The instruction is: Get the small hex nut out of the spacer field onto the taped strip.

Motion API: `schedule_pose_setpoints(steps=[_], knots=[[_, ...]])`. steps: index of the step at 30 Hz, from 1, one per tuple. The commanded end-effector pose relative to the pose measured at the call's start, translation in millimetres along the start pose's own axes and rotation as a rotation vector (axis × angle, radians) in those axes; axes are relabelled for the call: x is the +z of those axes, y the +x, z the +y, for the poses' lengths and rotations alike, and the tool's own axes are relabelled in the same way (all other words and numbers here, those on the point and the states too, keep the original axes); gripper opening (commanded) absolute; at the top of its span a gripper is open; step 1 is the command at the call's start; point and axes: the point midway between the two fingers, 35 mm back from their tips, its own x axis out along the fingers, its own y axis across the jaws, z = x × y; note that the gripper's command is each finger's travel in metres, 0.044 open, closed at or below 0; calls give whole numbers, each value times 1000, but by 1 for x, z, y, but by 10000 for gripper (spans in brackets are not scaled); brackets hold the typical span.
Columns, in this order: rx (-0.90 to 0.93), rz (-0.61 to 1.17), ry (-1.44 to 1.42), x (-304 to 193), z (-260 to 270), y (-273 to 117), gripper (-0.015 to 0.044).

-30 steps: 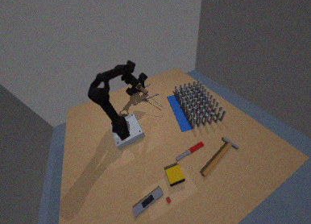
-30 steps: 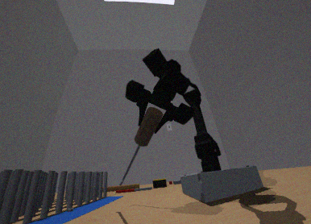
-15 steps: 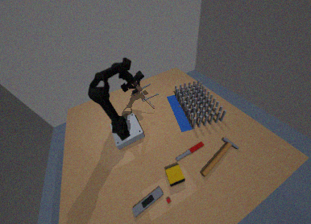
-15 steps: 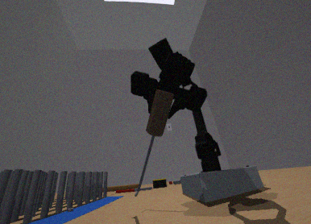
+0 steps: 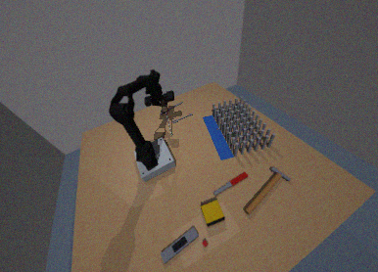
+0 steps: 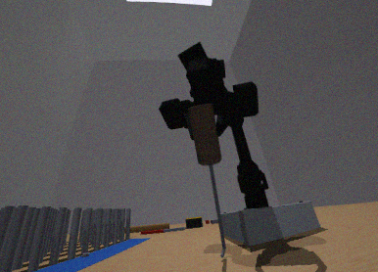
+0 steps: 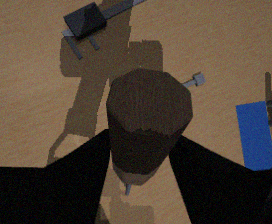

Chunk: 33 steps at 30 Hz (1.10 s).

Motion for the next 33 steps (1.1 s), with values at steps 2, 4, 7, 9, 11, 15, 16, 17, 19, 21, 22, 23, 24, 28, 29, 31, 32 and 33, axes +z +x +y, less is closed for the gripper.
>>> schedule_pose_setpoints(steps=[2,4,7,9,11,15,16,17,19,21,22,23,24,28,29,31,32,33], knots=[[53,3,188,5,7,3,0],[71,8,253,6,9,4,0],[96,16,352,8,13,5,0],[113,23,418,9,15,6,0],[129,31,483,10,18,7,0],[161,50,612,12,22,8,0],[169,56,644,13,23,9,0],[177,62,676,14,25,9,0],[192,74,740,15,27,10,0],[206,87,805,16,29,11,0],[213,95,837,17,30,11,0],[220,102,869,17,31,11,0],[227,110,901,18,32,12,0],[253,143,1029,20,37,13,0],[259,152,1061,21,38,13,0],[270,171,1125,22,40,14,0],[276,181,1157,22,41,14,0],[281,191,1189,23,42,14,0]])
